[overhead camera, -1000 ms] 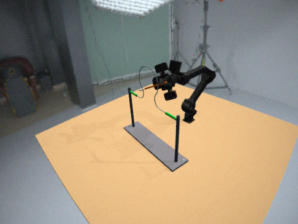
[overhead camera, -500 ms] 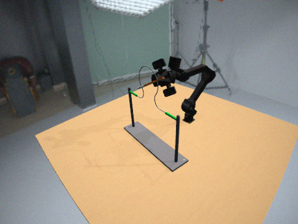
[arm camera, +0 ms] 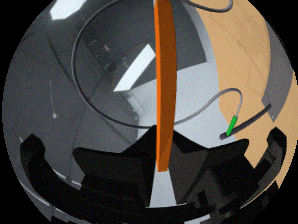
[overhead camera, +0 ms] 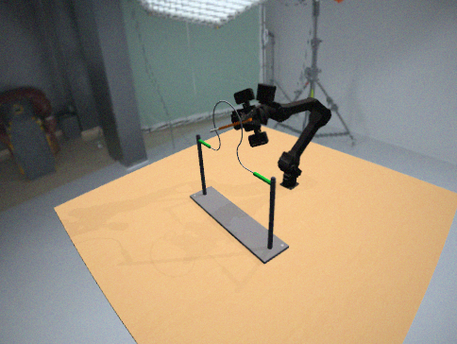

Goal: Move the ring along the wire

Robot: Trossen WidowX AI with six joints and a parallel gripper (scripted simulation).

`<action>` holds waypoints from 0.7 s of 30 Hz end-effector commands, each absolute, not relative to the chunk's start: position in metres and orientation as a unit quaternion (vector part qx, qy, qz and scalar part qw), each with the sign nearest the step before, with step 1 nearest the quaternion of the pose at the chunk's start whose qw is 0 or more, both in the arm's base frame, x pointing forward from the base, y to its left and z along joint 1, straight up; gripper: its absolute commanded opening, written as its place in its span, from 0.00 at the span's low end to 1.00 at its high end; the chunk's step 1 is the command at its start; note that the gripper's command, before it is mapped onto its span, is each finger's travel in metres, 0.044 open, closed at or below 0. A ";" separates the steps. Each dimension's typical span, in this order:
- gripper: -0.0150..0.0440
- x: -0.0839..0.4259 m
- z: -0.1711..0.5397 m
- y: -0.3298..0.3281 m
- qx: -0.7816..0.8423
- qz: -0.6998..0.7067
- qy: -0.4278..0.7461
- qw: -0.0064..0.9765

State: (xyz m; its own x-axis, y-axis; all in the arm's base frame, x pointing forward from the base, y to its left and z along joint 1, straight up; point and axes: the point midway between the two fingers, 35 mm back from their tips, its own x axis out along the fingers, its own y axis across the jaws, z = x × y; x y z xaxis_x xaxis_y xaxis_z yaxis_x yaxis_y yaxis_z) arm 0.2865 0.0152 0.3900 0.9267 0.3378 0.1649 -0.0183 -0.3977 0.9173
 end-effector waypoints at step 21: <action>0.00 0.286 0.387 0.018 0.746 0.136 0.131 0.638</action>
